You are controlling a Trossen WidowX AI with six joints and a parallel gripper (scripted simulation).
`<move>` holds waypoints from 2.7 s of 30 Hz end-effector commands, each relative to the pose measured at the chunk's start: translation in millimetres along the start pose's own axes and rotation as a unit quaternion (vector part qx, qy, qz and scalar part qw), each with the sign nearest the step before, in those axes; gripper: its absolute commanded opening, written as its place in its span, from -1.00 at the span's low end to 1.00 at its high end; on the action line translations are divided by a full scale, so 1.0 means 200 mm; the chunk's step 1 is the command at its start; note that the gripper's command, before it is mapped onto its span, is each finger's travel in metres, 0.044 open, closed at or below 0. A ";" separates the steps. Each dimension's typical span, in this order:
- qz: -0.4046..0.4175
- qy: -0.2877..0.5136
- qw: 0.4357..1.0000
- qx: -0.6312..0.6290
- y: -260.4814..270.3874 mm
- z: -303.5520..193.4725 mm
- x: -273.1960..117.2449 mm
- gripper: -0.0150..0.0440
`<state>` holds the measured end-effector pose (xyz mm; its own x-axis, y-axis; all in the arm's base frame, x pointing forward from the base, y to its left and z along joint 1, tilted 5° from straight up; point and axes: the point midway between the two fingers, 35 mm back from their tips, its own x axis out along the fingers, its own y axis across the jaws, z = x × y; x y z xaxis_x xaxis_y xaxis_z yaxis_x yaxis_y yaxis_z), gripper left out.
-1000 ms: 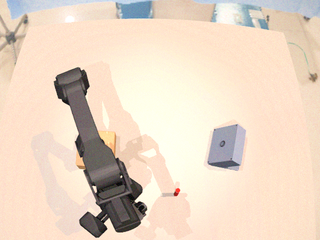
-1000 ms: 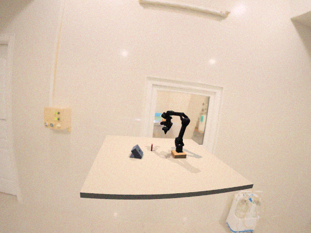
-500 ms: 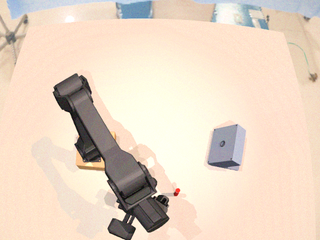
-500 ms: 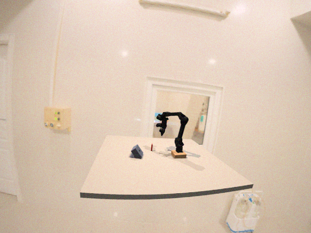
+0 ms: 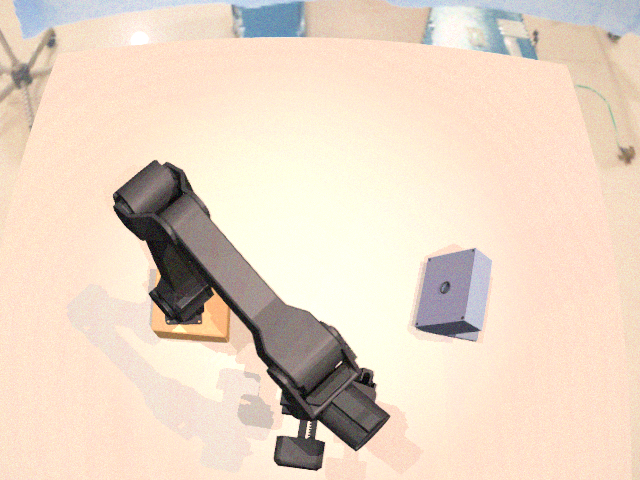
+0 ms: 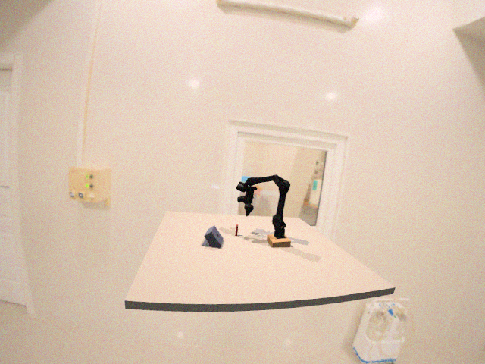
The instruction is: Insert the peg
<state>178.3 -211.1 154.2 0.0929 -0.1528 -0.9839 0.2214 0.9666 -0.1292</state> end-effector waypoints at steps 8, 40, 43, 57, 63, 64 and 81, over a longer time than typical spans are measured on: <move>0.035 -0.007 0.994 -0.099 0.17 0.17 0.08 1.00; 0.078 -0.007 0.973 -0.218 0.42 0.33 0.28 1.00; 0.078 -0.007 0.973 -0.218 0.42 0.33 0.30 1.00; 0.078 -0.007 0.973 -0.218 0.44 0.33 0.41 1.00; 0.078 -0.007 0.973 -0.218 0.45 0.33 0.46 1.00; 0.078 -0.007 0.973 -0.218 0.45 0.33 0.47 1.00; 0.076 -0.007 0.972 -0.220 0.45 0.33 0.48 0.11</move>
<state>270.5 -152.6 55.6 0.1055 -0.0016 -0.9944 -0.2331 0.9721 -0.0263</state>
